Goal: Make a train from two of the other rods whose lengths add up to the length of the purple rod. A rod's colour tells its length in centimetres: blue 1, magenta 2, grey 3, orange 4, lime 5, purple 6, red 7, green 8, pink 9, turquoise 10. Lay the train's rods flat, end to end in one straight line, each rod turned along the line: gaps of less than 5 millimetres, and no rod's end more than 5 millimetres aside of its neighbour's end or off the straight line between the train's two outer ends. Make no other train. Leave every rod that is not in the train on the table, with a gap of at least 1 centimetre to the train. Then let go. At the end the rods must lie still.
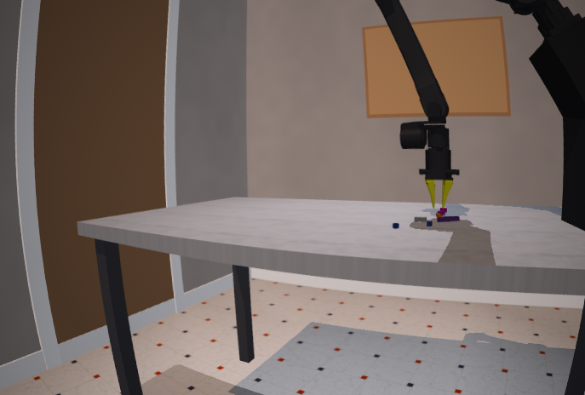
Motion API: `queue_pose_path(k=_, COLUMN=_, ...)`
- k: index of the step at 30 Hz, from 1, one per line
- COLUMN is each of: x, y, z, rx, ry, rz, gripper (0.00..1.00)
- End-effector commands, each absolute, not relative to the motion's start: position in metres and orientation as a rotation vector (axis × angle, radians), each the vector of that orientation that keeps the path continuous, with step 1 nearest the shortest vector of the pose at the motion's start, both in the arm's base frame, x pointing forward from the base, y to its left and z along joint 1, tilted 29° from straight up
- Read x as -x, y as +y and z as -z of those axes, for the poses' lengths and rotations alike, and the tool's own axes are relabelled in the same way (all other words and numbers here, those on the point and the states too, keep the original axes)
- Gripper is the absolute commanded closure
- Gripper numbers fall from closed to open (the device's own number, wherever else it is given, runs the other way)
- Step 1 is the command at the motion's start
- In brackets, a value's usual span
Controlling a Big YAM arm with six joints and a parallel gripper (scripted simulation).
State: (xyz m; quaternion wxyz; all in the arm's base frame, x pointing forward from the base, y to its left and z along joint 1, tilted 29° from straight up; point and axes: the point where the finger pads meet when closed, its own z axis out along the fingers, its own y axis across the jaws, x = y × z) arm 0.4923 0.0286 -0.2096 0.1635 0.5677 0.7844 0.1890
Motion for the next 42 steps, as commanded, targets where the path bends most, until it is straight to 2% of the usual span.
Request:
queue_pose_path(k=1, x=-0.4932, y=0.0331, z=0.2155, rx=-1.623, ry=2.231, rz=-0.542, gripper=0.77)
queue_pose_path(k=42, x=-0.491, y=0.0327, z=0.2189, rx=-1.628, ry=2.235, rz=-0.536, gripper=0.77)
